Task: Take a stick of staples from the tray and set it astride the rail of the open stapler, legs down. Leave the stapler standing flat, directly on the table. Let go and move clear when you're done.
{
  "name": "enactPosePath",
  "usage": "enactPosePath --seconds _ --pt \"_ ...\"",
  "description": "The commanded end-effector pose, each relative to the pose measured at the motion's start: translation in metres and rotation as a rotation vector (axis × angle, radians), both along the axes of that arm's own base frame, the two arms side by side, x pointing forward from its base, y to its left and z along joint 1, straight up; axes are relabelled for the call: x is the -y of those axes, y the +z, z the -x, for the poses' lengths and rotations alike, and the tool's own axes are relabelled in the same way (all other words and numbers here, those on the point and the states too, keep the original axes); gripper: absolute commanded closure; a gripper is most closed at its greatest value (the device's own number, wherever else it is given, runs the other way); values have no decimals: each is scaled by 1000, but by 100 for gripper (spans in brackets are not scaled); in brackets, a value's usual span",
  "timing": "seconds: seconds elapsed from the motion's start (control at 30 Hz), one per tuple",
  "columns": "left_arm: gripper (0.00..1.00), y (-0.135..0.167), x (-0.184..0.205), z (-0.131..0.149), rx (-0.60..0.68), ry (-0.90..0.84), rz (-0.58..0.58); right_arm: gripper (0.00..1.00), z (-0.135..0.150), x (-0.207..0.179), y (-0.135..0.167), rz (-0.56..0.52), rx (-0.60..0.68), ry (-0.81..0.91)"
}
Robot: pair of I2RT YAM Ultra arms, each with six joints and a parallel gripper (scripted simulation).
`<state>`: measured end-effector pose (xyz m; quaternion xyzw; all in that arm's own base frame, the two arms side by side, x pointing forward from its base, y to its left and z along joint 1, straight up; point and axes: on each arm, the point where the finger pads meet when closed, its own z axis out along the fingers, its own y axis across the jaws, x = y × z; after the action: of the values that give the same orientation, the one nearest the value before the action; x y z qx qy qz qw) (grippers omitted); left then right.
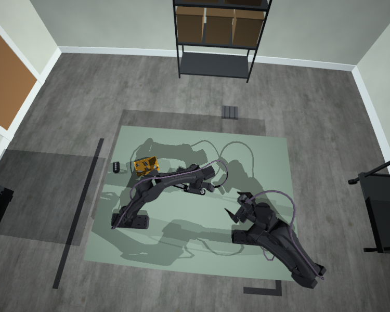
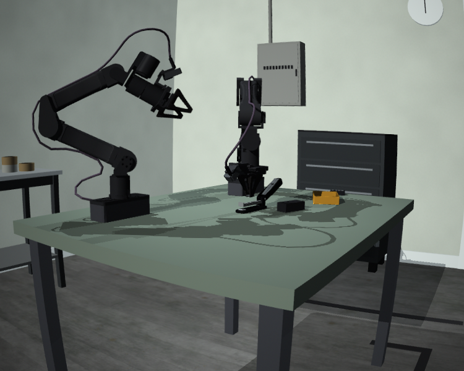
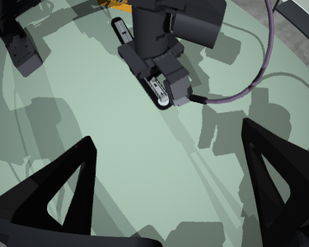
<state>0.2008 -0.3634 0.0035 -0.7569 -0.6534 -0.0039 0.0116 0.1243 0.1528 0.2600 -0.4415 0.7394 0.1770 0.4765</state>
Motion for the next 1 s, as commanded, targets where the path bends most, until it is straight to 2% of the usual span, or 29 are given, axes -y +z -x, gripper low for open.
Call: enactPosePath --seconds 0.0,0.13,0.2,0.37,0.63,0.83,0.9,0.97 --pt "94 35 22 -3 31 -17 96 0 1 2 6 -21 18 -1" --pt "94 32 22 -7 41 -22 112 0 1 2 6 -21 18 -1" --pt "94 29 2 -5 21 0 47 0 1 2 6 -21 18 -1" --pt "94 28 4 -8 20 5 30 0 1 2 6 -21 18 -1" --pt "94 21 13 -12 37 4 65 0 1 2 6 -21 18 -1" --pt "94 15 5 -8 20 3 36 0 1 2 6 -21 18 -1" --pt "94 13 19 -18 44 -3 77 0 1 2 6 -21 18 -1" --pt "94 3 10 -13 25 -3 43 0 1 2 6 -21 18 -1"
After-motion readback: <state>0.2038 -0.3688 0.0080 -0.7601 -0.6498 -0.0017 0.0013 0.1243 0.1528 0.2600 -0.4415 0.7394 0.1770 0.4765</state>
